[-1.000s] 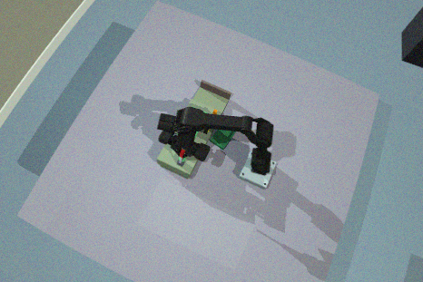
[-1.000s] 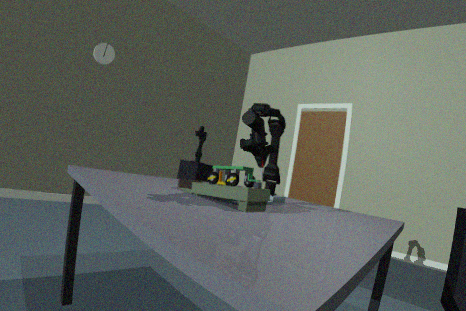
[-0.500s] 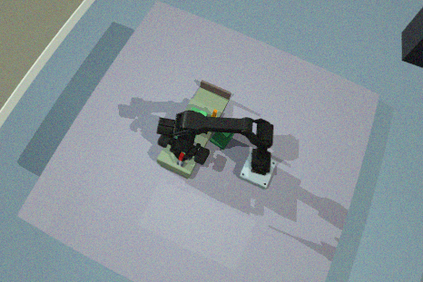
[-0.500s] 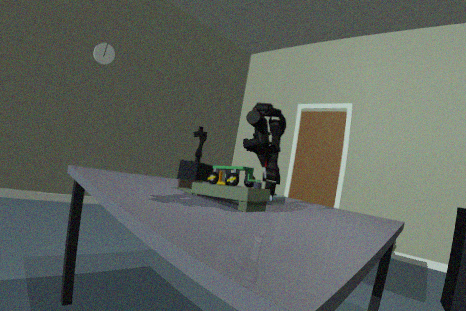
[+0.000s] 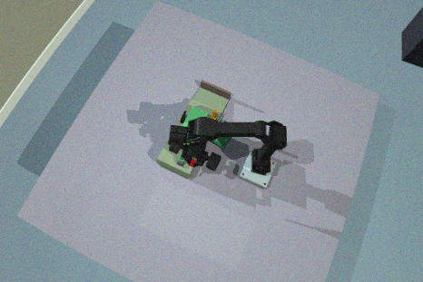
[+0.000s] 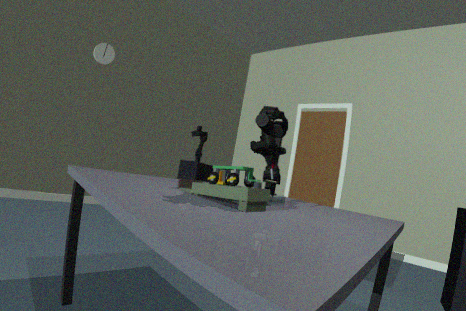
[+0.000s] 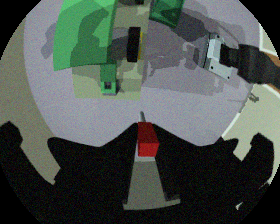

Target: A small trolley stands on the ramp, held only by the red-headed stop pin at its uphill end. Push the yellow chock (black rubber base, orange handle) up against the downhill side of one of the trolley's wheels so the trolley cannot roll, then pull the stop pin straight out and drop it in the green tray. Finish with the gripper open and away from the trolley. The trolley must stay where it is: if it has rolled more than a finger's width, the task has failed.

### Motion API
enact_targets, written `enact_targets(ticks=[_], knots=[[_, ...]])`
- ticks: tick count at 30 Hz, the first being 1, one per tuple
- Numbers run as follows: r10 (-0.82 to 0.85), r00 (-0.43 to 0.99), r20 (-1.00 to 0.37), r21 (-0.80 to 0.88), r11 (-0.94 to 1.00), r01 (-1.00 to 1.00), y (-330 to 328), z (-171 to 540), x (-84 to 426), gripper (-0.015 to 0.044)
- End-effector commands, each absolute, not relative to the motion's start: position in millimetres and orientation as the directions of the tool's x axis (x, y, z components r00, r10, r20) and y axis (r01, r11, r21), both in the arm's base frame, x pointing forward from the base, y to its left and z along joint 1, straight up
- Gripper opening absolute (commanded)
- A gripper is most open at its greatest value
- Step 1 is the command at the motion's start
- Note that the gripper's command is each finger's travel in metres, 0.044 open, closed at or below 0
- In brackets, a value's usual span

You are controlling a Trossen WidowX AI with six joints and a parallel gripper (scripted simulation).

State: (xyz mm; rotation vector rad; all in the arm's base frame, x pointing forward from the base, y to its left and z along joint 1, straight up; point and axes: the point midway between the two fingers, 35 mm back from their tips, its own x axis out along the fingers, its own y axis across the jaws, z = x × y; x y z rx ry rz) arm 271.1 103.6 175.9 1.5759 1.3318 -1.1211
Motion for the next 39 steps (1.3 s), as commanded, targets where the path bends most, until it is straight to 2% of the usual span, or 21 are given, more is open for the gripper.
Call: enact_targets(ticks=[1, 12, 39], knots=[[0.306, 0.07, -0.949, 0.023, -0.156, 0.988, 106.2, 176.2, 256.8, 0.0], [0.306, 0.069, -0.95, 0.022, -0.156, 0.988, 103.5, 175.2, 241.9, 0.0], [0.295, 0.068, -0.953, 0.022, -0.156, 0.988, 0.8, 153.6, 232.9, 0.0]])
